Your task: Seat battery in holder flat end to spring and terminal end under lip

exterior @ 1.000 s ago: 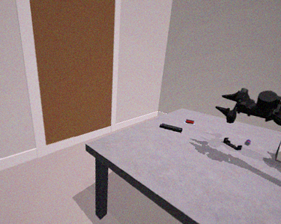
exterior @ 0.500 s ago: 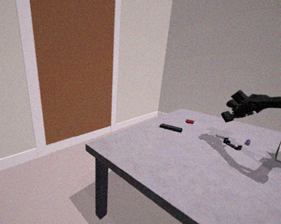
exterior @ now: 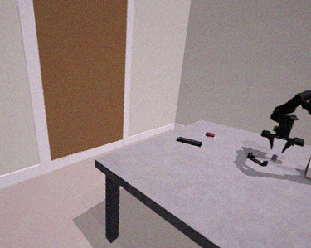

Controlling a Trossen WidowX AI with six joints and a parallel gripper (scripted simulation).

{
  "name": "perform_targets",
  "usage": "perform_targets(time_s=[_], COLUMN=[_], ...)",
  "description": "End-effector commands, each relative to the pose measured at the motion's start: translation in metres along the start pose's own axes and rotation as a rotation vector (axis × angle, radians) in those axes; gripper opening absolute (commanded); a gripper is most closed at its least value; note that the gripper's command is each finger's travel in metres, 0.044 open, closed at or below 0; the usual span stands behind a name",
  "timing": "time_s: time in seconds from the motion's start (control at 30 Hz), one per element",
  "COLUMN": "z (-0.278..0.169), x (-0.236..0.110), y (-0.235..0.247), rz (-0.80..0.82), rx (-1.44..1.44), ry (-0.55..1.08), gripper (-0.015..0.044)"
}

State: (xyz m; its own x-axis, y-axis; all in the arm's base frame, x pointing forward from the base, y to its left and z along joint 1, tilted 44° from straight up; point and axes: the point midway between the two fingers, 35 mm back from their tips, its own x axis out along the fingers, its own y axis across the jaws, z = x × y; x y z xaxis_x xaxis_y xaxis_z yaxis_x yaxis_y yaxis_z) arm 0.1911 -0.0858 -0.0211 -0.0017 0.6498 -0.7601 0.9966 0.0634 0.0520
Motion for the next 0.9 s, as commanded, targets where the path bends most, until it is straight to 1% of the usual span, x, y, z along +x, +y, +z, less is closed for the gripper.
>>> perform_targets(time_s=[0.0,0.2,0.87], z=[-0.002,-0.002,-0.003], x=[0.0,0.001,0.033], y=[-0.001,-0.001,0.0], rz=[0.002,0.002,0.003], rx=[0.062,0.062,0.062], ry=[0.05,0.05,0.051], gripper=[0.0232,0.0232,0.0232])
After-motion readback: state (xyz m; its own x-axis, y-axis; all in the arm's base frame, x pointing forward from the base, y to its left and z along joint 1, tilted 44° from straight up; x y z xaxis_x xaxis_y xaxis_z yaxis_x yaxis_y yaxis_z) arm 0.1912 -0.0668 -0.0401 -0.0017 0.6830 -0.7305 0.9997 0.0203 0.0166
